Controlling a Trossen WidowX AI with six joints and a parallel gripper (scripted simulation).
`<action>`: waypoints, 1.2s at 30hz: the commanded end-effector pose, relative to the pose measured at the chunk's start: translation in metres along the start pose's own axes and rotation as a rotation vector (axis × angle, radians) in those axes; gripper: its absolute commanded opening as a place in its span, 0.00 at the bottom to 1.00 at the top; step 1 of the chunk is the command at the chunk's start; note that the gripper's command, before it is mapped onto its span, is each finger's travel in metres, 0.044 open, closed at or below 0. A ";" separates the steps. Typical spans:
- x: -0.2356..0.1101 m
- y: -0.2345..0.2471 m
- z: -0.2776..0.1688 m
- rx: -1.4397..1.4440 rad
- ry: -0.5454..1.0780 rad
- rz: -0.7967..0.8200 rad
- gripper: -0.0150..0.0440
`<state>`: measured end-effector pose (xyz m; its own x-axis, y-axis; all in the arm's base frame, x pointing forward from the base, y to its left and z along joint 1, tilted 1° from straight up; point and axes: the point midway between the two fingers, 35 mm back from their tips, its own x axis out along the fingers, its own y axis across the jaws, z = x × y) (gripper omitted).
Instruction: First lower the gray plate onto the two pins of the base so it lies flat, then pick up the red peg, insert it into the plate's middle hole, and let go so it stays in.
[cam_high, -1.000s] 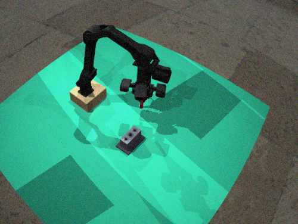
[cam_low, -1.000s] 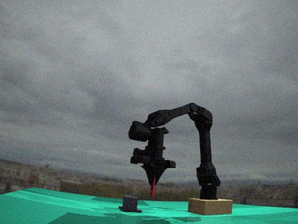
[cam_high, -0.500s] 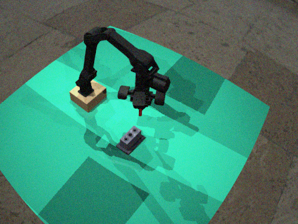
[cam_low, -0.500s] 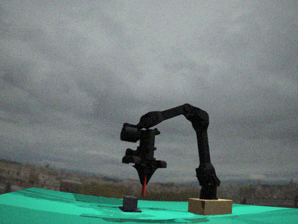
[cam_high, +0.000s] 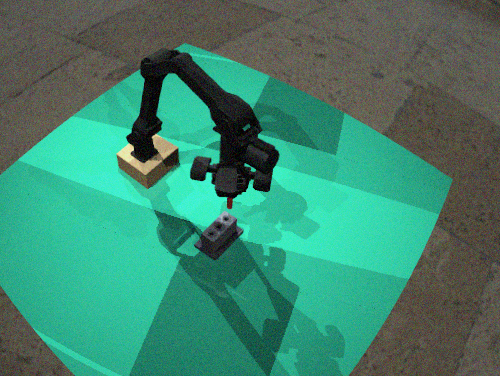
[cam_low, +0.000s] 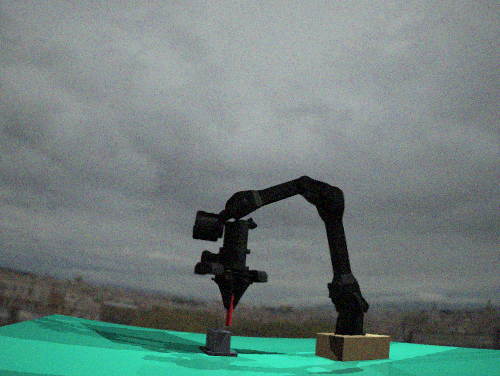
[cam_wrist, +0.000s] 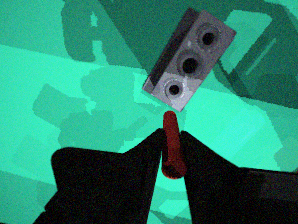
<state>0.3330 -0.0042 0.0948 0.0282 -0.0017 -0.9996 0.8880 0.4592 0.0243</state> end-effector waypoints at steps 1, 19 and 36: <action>0.000 -0.002 0.012 -0.005 0.000 -0.003 0.25; 0.001 -0.017 0.053 -0.017 0.005 -0.002 0.25; 0.001 -0.017 0.053 -0.016 0.004 -0.002 0.25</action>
<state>0.3425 -0.0596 0.0944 0.0258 -0.0013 -0.9997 0.8818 0.4711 0.0221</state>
